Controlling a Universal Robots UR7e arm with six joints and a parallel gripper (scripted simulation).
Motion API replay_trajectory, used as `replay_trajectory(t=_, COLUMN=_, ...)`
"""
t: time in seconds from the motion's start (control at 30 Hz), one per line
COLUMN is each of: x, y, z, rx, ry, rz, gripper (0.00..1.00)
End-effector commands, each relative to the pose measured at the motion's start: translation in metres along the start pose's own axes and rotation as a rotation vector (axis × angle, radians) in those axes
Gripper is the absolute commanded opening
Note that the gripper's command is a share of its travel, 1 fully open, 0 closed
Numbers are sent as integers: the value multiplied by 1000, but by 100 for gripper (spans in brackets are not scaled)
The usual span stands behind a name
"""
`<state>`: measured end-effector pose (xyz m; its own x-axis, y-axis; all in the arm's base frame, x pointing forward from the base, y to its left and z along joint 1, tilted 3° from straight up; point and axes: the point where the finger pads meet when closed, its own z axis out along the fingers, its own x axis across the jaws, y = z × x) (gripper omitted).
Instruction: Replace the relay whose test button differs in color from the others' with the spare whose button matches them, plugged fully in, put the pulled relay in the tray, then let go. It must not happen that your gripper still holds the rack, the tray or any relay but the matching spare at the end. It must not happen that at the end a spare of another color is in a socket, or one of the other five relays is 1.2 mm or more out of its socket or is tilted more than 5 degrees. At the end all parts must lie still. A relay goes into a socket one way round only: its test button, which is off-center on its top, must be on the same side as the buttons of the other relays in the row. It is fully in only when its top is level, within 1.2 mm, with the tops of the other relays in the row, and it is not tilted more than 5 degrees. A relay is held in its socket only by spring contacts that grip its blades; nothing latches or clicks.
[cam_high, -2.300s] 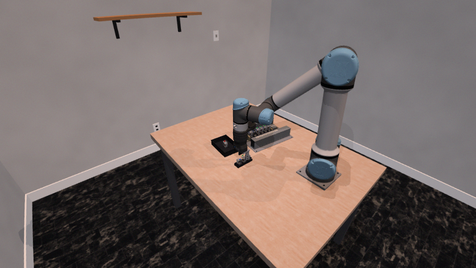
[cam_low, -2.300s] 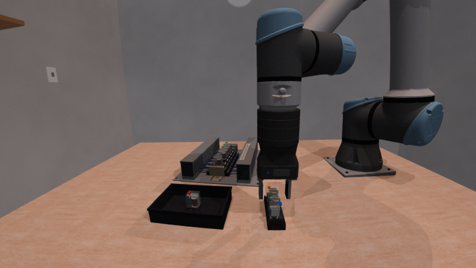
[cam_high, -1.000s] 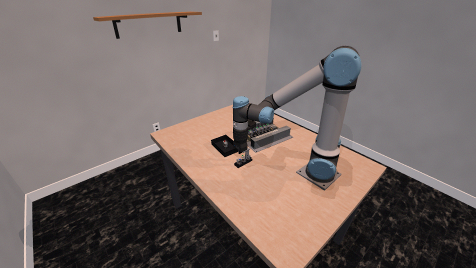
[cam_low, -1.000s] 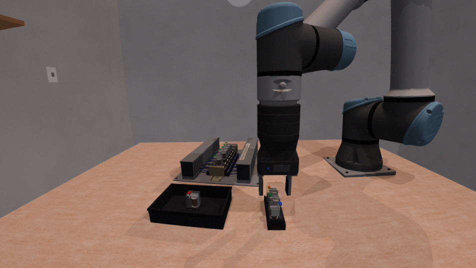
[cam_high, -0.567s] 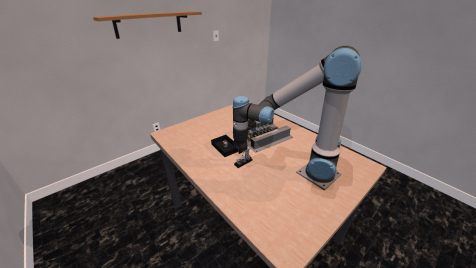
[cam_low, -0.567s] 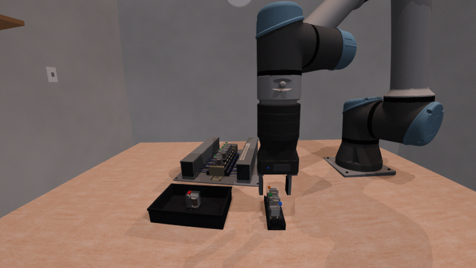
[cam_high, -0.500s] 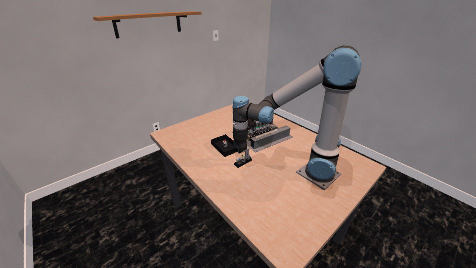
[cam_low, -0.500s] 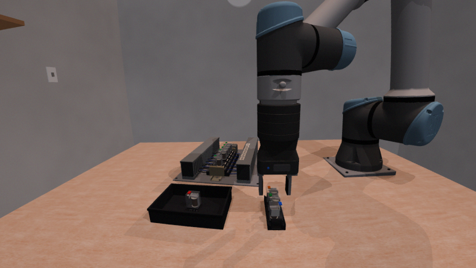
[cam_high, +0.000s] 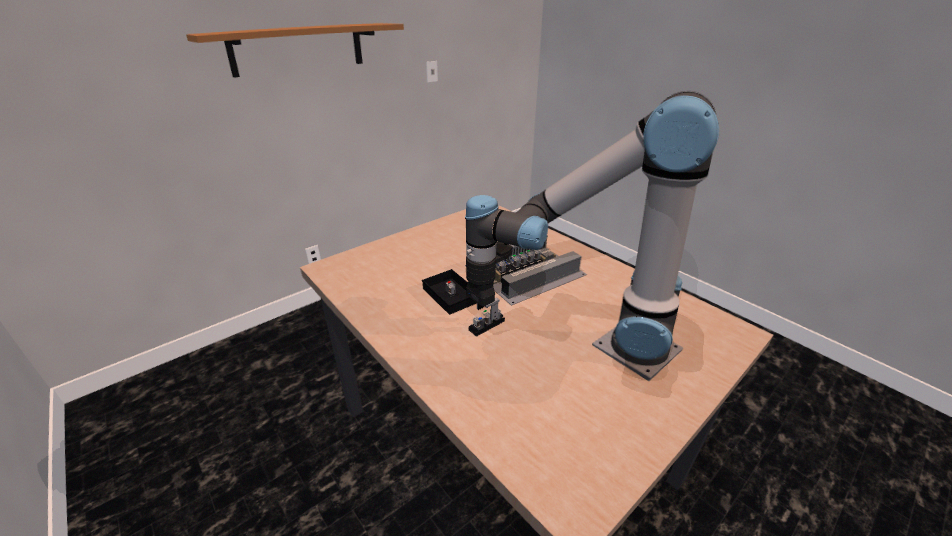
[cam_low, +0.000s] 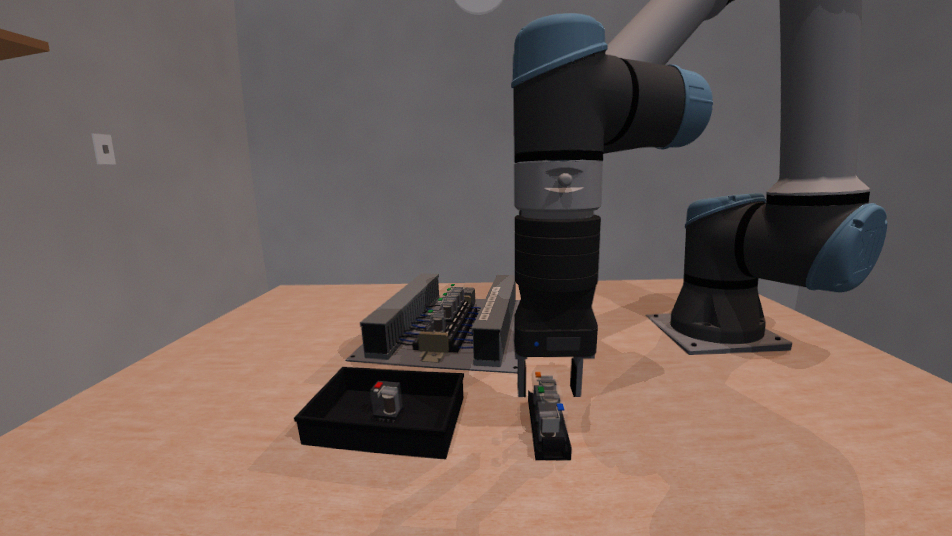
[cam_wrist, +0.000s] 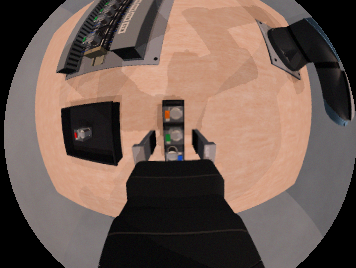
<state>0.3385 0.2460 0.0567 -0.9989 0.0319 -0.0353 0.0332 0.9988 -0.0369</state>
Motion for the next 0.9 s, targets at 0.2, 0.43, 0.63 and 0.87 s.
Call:
replay_trajectory(t=0.2, x=0, y=0, z=8, rx=-1, ry=-1, rz=0, gripper=100)
replay_trajectory(t=0.43, x=0, y=0, z=8, rx=-1, ry=-1, rz=0, gripper=100)
replay_trajectory(t=0.63, x=0, y=0, z=12, rx=-1, ry=-1, rz=0, gripper=100)
replay_trajectory(t=0.87, x=0, y=0, z=16, rx=-1, ry=-1, rz=0, gripper=100)
